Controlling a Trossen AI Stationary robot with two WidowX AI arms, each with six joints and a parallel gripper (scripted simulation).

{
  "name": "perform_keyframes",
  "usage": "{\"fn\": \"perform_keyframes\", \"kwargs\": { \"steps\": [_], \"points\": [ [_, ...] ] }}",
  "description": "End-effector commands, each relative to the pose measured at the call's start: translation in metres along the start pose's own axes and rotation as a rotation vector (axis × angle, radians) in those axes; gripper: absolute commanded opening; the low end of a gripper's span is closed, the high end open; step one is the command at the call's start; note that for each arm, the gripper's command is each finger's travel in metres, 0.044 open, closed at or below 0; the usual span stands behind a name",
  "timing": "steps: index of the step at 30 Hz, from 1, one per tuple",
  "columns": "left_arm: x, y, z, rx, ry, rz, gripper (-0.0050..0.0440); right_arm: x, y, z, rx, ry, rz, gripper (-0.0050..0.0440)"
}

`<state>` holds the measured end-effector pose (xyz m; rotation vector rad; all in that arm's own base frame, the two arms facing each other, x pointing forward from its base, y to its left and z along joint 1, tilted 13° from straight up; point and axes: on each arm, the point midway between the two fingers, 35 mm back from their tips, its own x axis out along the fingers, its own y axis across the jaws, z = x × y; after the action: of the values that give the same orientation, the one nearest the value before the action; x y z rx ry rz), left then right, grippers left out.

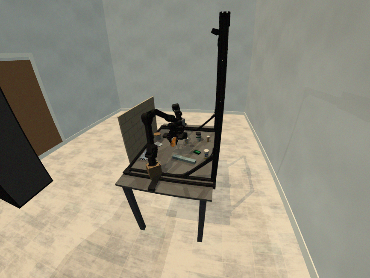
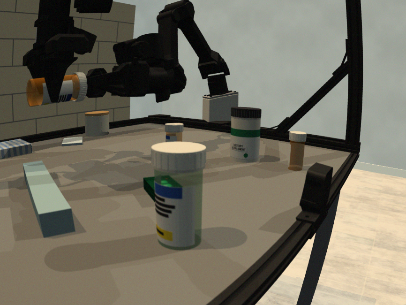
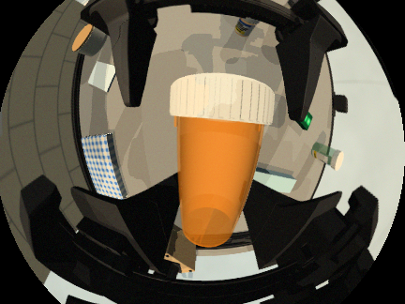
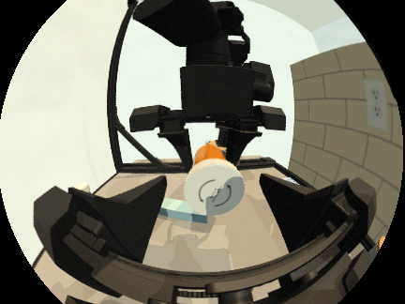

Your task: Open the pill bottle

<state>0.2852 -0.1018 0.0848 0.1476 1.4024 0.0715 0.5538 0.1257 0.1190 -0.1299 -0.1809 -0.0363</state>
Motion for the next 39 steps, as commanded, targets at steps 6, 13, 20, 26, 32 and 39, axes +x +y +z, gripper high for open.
{"fn": "perform_keyframes", "kwargs": {
  "steps": [6,13,20,26,32,39],
  "points": [
    [-0.0002,0.0005,0.0002,-0.005,0.0,0.004,0.0,0.0015,0.0004,-0.006,-0.01,0.009,0.003,0.0293],
    [-0.0002,0.0005,0.0002,-0.005,0.0,0.004,0.0,0.0015,0.0004,-0.006,-0.01,0.009,0.003,0.0267],
    [-0.0002,0.0005,0.0002,-0.005,0.0,0.004,0.0,0.0015,0.0004,-0.006,-0.01,0.009,0.003,0.0233],
    [-0.0002,0.0005,0.0002,-0.005,0.0,0.004,0.0,0.0015,0.0004,-0.006,-0.01,0.009,0.003,0.0213],
    [-0.0002,0.0005,0.0002,-0.005,0.0,0.004,0.0,0.0015,0.0004,-0.006,-0.01,0.009,0.003,0.0213],
    [-0.0002,0.0005,0.0002,-0.005,0.0,0.004,0.0,0.0015,0.0004,-0.006,-0.01,0.009,0.003,0.0213]
  ]
}}
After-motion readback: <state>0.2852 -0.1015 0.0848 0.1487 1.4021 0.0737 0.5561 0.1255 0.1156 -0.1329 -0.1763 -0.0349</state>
